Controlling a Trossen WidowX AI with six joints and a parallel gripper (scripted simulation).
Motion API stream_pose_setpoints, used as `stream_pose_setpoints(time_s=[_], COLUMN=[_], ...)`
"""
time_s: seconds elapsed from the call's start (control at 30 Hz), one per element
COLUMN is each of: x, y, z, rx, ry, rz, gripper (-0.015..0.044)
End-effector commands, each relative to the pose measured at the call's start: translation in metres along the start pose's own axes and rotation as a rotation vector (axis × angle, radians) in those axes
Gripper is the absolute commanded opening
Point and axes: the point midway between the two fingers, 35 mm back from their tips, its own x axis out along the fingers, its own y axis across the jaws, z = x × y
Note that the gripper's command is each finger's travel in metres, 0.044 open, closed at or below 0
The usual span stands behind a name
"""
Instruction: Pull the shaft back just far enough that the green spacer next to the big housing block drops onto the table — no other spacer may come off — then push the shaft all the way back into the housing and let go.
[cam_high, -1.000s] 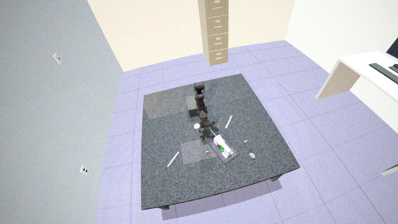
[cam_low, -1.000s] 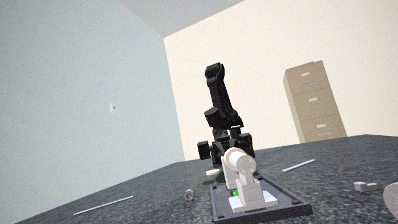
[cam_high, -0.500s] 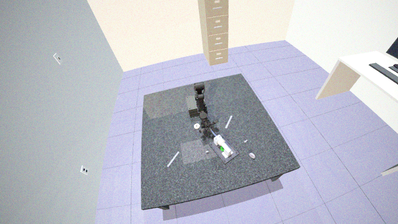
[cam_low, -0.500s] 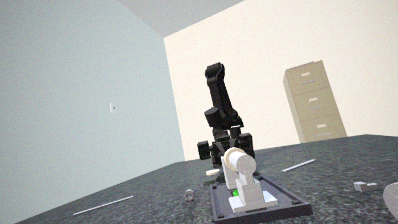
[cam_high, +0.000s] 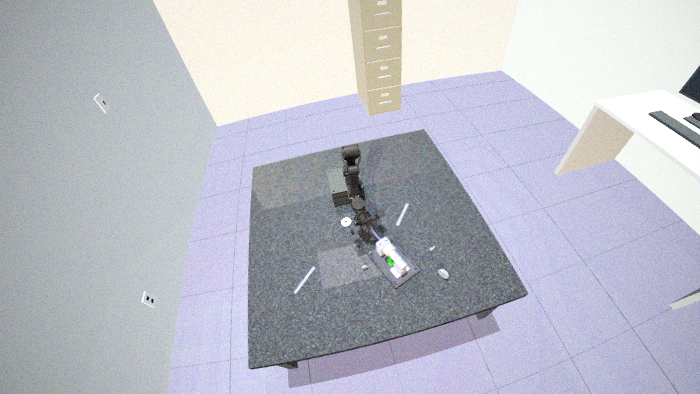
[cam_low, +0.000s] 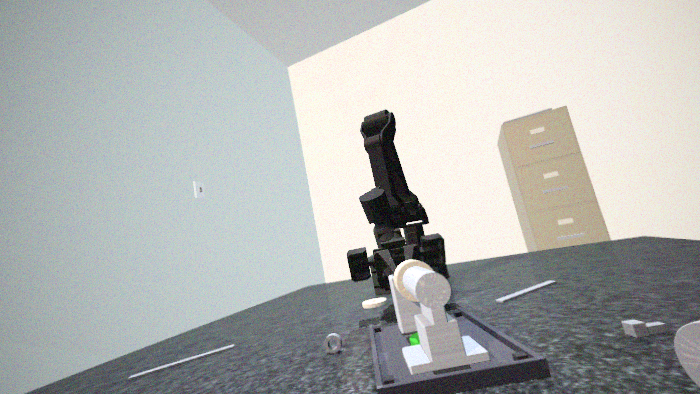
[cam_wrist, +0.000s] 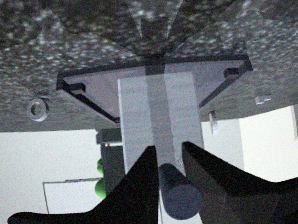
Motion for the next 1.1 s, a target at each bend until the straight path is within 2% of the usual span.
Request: stream_pose_setpoints(time_s=[0.0, 1.07], x=[0.0021, 0.0103], y=[-0.0004, -0.0004], z=[-0.0015, -0.0065], rx=[0.002, 0.001], ry=[0.001, 0.002], rz=[-0.001, -0.001], gripper=[0.0, 0.0])
